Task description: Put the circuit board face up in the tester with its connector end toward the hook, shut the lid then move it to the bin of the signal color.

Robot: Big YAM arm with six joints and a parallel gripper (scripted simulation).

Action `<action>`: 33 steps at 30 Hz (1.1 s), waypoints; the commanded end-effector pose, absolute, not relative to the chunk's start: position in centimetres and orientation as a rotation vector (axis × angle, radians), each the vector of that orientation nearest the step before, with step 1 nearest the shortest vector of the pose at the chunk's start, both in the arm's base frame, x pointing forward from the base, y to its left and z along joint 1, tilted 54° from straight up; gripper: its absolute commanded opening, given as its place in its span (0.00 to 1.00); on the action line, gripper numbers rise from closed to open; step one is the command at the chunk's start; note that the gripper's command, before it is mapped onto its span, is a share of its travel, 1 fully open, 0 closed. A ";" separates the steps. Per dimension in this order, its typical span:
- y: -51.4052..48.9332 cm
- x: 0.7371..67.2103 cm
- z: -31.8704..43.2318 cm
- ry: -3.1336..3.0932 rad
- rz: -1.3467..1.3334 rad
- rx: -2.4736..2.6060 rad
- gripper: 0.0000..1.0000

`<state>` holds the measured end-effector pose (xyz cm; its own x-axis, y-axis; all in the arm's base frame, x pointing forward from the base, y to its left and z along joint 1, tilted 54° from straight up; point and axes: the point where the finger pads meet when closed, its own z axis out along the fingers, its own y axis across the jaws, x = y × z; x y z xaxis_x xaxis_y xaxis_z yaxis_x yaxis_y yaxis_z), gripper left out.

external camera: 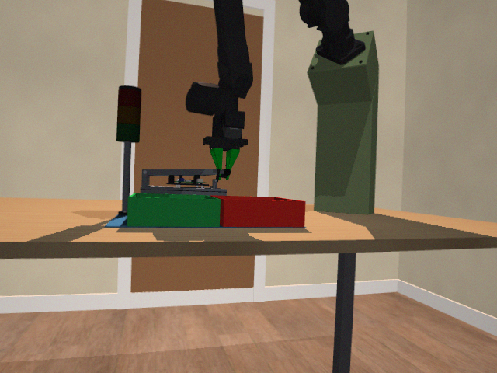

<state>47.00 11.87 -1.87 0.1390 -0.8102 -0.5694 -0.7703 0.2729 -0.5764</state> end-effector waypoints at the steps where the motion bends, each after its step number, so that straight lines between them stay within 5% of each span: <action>1: 12.6 47.1 -2.3 1.610 -0.042 -1.493 0.00; 33: 12.7 47.3 -2.5 1.612 -0.043 -1.491 0.00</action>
